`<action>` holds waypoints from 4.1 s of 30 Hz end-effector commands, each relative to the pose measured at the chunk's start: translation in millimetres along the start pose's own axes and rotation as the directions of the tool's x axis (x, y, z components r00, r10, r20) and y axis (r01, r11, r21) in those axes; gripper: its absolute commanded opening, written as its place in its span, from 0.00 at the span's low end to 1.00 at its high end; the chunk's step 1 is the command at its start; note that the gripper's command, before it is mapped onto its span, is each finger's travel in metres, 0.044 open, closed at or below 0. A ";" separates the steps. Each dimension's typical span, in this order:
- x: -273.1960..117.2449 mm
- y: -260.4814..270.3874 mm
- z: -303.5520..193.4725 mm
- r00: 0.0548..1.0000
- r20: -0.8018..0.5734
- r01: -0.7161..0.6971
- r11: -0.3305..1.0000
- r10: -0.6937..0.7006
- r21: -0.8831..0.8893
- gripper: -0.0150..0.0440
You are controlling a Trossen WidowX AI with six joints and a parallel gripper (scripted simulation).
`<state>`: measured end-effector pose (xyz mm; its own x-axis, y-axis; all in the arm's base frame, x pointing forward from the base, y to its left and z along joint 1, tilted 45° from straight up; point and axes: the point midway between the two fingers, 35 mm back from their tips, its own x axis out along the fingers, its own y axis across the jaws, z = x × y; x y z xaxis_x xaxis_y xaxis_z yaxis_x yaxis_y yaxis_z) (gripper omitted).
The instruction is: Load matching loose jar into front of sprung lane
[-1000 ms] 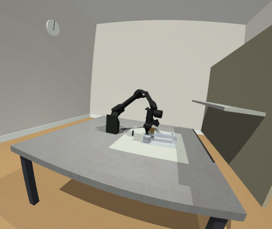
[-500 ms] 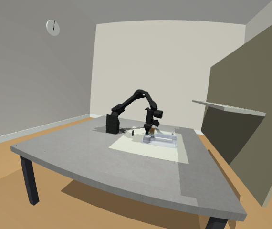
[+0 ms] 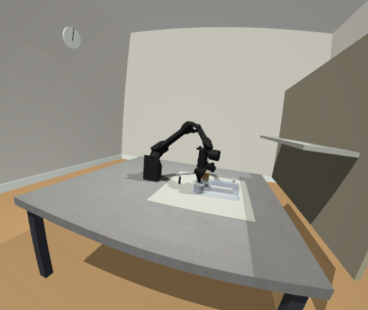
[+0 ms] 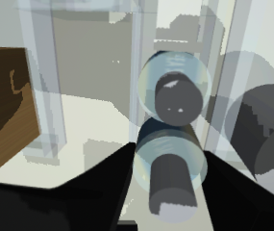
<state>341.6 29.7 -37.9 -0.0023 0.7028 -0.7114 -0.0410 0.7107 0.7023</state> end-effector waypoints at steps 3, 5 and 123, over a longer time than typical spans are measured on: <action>0.0 0.8 7.8 1.000 0.025 -0.003 1.000 0.003 -0.018 0.25; 0.6 0.8 7.7 1.000 0.025 -0.003 1.000 0.003 -0.018 0.25; 17.9 2.9 -4.8 1.000 0.025 -0.004 1.000 0.004 -0.017 0.25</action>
<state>335.5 42.7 -50.1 0.0156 0.7018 -0.7122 -0.0468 0.7121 0.7006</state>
